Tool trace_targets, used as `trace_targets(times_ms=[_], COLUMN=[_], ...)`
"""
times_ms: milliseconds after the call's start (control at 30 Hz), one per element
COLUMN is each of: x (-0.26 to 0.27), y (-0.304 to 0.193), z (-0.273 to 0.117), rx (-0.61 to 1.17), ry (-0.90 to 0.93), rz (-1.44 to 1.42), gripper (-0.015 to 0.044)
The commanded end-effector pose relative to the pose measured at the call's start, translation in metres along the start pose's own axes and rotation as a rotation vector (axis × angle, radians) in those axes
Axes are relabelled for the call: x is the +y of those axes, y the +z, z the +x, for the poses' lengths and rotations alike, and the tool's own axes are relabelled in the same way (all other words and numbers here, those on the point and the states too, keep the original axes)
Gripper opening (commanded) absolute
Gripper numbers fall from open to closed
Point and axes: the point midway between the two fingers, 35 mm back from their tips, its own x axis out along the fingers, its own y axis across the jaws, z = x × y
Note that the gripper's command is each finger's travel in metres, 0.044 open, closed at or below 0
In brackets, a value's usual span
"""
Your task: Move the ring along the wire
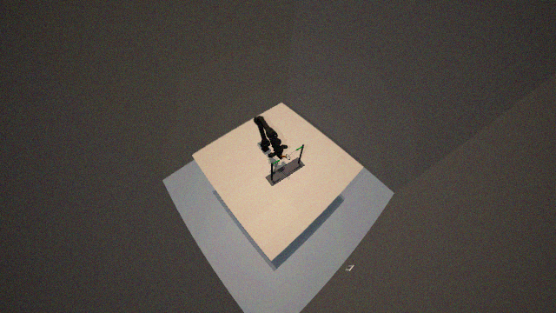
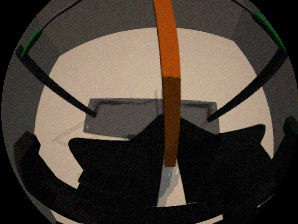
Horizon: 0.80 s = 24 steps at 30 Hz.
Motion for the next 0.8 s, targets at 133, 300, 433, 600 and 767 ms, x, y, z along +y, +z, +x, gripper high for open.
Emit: trace_targets(times_ms=[133,300,433,600,767], x=[-0.018,-0.025,-0.027,-0.026,-0.023], y=[0.001,0.002,0.003,0.002,0.000], z=[-0.005,-0.010,-0.010,-0.010,-0.010], rx=[0.029,0.068,0.068,0.065,0.064], ry=[0.023,0.030,0.036,0.042,0.044], rz=[-0.216,-0.319,-0.373,-0.407,-0.413], gripper=[-0.0150,-0.0150,-0.0150,-0.0150,-0.0150])
